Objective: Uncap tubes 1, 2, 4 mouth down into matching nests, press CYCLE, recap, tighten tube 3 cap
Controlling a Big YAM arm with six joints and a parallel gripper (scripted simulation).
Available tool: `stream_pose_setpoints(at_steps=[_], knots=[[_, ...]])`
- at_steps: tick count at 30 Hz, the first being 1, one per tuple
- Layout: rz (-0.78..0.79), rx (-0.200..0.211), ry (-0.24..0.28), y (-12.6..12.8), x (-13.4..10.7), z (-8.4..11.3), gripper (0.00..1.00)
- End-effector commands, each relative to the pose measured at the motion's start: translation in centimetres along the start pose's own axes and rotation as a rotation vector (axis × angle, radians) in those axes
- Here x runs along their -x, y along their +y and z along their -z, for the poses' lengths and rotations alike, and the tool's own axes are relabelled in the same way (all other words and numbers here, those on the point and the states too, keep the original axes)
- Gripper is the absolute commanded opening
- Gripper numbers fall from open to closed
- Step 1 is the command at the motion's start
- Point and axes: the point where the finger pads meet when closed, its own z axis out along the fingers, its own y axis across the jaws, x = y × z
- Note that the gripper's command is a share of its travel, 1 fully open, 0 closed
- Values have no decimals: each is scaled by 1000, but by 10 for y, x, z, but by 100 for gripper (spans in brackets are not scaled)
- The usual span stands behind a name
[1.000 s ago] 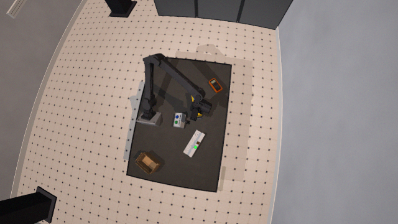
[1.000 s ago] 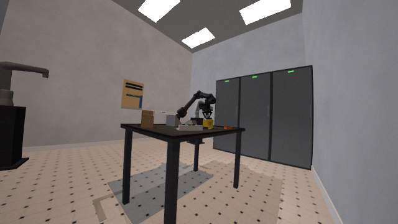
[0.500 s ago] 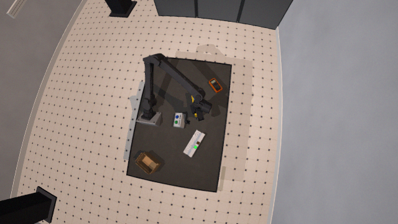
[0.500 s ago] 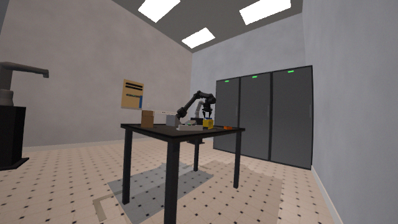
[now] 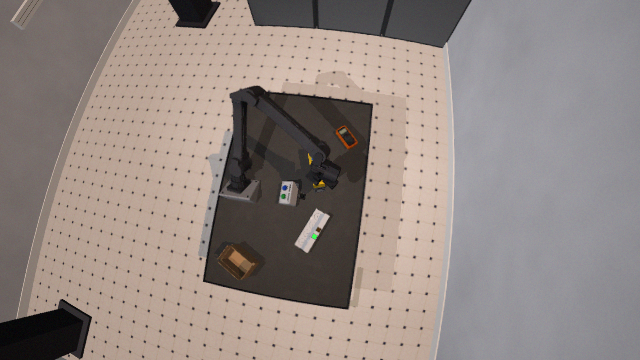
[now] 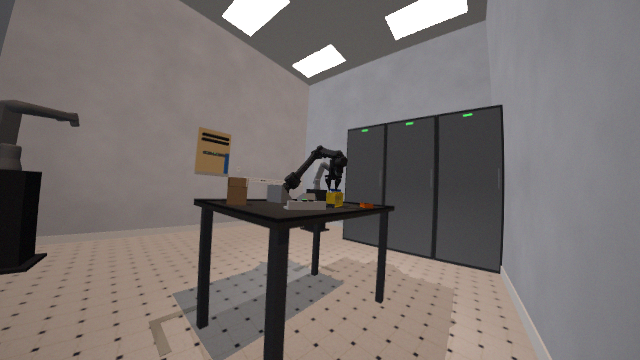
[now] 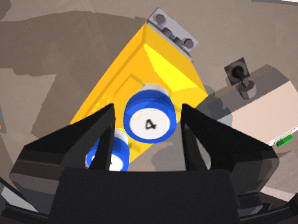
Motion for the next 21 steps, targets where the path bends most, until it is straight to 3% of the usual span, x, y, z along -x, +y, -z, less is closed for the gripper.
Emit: stream_pose_setpoints(at_steps=[1, 9, 11, 12, 21], knots=[[280, -4, 15, 9, -4, -4, 49], [604, -1, 11, 10, -4, -2, 49], [604, -1, 11, 10, -4, -2, 49], [706, -1, 10, 11, -3, -1, 49], [1055, 2, 14, 9, -5, -2, 49]])
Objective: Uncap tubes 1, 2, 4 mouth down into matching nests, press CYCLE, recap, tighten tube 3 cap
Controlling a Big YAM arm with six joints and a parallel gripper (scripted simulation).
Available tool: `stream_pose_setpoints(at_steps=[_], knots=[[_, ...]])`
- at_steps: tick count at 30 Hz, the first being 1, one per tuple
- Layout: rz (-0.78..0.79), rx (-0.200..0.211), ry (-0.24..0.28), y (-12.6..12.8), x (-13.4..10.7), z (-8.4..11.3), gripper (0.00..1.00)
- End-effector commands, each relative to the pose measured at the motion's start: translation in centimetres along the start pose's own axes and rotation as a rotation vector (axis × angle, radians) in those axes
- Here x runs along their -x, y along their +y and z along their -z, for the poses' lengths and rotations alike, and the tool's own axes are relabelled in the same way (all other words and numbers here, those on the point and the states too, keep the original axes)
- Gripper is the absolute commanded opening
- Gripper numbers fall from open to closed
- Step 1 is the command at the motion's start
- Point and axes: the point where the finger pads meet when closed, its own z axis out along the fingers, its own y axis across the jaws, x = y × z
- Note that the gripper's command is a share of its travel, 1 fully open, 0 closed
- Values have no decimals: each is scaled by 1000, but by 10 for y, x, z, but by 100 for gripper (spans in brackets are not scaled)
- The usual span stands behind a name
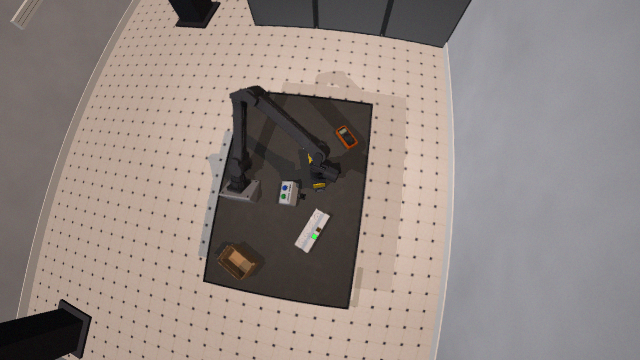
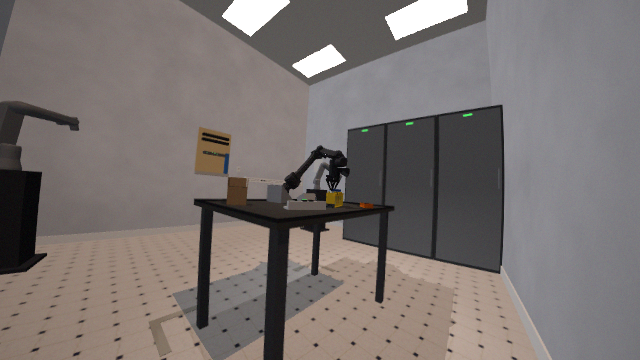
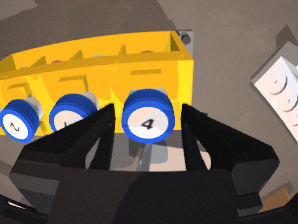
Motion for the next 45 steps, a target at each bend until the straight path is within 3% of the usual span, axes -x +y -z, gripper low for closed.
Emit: stream_pose_setpoints(at_steps=[1, 8, 16, 17, 31, 32, 39, 41, 45], knots=[[281, 6, 9, 10, 5, -2, 49], [502, 10, 13, 9, 3, -3, 49], [498, 13, 16, 9, 0, -5, 49], [494, -8, -10, 3, 8, 5, 0], [494, -8, -10, 3, 8, 5, 0], [425, 13, 16, 8, 0, -5, 0], [77, 9, 17, 8, 0, -6, 0], [77, 9, 17, 8, 0, -6, 0], [-122, 7, 17, 8, -1, -6, 0]])
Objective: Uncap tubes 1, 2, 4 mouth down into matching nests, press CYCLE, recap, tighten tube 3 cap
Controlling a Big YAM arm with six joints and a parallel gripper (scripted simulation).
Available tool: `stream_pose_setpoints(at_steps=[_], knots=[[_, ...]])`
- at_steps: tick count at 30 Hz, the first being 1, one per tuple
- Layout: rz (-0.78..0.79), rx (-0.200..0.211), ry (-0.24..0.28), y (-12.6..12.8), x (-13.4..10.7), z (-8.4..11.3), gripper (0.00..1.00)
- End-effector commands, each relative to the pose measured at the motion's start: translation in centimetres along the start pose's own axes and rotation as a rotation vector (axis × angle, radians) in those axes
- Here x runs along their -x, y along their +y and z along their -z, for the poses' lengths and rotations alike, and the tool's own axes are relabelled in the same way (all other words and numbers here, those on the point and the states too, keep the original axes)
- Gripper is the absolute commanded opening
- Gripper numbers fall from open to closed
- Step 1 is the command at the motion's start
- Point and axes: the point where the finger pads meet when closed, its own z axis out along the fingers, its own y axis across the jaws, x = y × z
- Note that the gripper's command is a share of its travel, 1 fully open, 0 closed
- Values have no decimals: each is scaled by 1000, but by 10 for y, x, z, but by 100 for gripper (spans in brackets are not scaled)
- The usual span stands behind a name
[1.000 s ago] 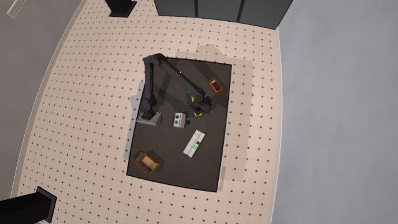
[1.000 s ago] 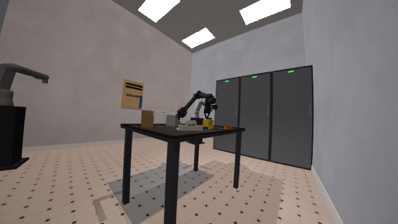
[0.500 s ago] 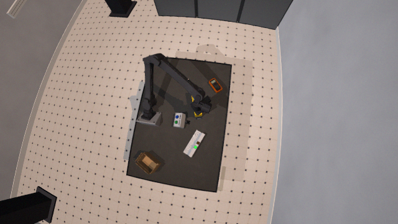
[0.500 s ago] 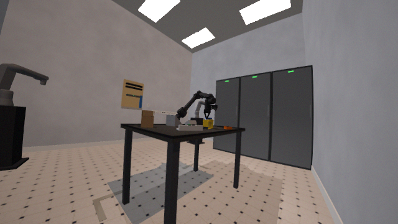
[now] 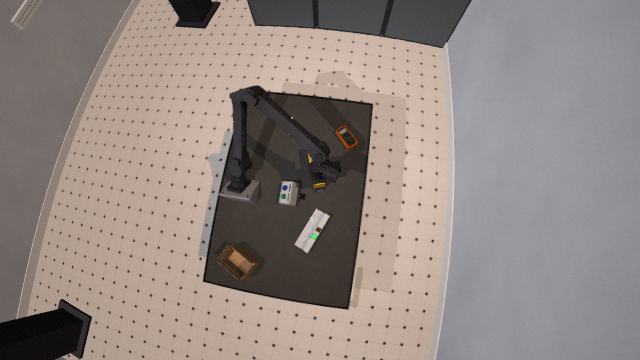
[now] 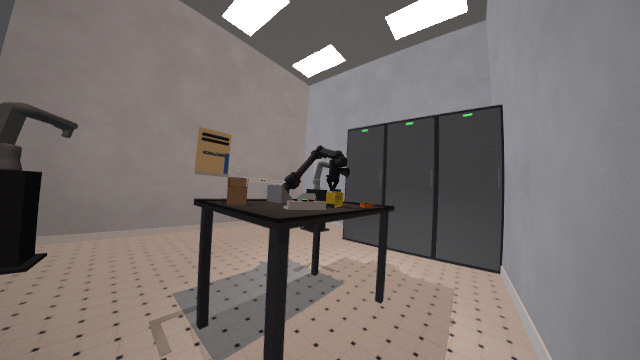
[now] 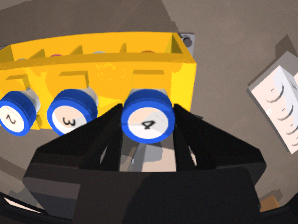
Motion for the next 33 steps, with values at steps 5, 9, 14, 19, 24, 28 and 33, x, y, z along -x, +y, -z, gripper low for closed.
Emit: stream_pose_setpoints(at_steps=[5, 9, 14, 19, 24, 28, 33], knots=[[-444, 4, 16, 8, 0, -6, 0], [-624, 1, 13, 8, 0, -6, 0], [-740, 0, 12, 8, 1, -5, 0], [-989, -1, 10, 8, 1, -5, 0], [-1231, -2, 7, 8, 2, -5, 0], [-1383, -2, 4, 9, 2, -4, 0], [-1532, -1, 3, 9, 2, -5, 0]])
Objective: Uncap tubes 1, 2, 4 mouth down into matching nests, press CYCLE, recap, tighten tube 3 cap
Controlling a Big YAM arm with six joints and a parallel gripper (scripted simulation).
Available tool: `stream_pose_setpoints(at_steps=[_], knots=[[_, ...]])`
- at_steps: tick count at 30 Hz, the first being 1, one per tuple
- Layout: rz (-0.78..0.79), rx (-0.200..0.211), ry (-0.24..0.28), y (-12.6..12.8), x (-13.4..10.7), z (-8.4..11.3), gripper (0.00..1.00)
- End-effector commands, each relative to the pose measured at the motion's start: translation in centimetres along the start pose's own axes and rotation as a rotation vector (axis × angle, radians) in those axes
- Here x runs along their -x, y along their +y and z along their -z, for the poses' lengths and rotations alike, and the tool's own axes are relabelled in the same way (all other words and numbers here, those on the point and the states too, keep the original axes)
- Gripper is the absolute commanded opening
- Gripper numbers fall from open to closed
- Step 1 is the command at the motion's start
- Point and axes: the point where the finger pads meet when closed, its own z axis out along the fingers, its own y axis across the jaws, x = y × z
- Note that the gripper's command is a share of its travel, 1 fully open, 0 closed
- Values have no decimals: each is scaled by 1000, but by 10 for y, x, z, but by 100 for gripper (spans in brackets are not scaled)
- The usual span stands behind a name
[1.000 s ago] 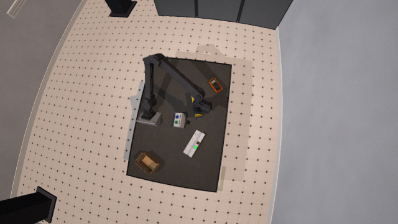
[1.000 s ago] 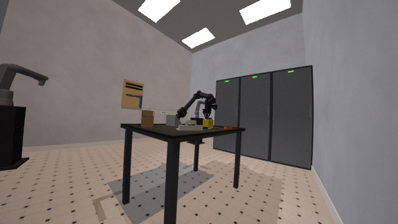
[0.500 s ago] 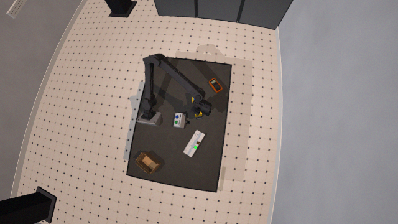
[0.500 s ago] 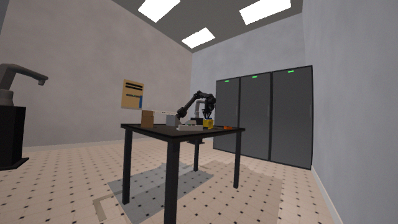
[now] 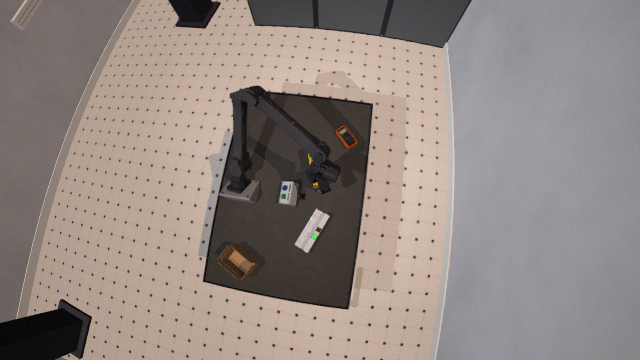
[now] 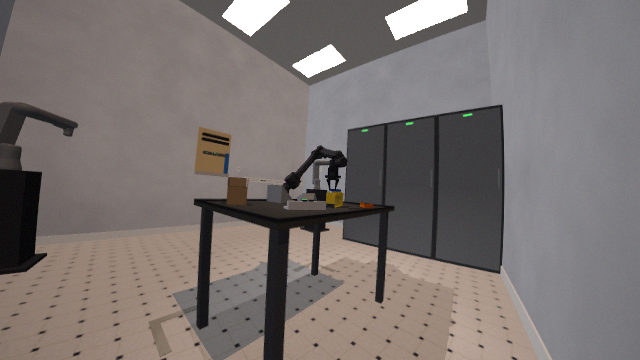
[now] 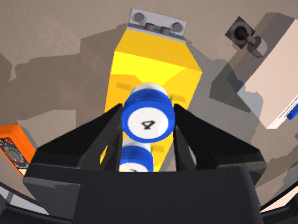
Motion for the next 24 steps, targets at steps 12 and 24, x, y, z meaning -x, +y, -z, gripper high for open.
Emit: stream_pose_setpoints(at_steps=[12, 24], knots=[[-298, 0, 2, 5, -8, -4, 0], [-296, 13, -8, 9, -1, 5, 49]])
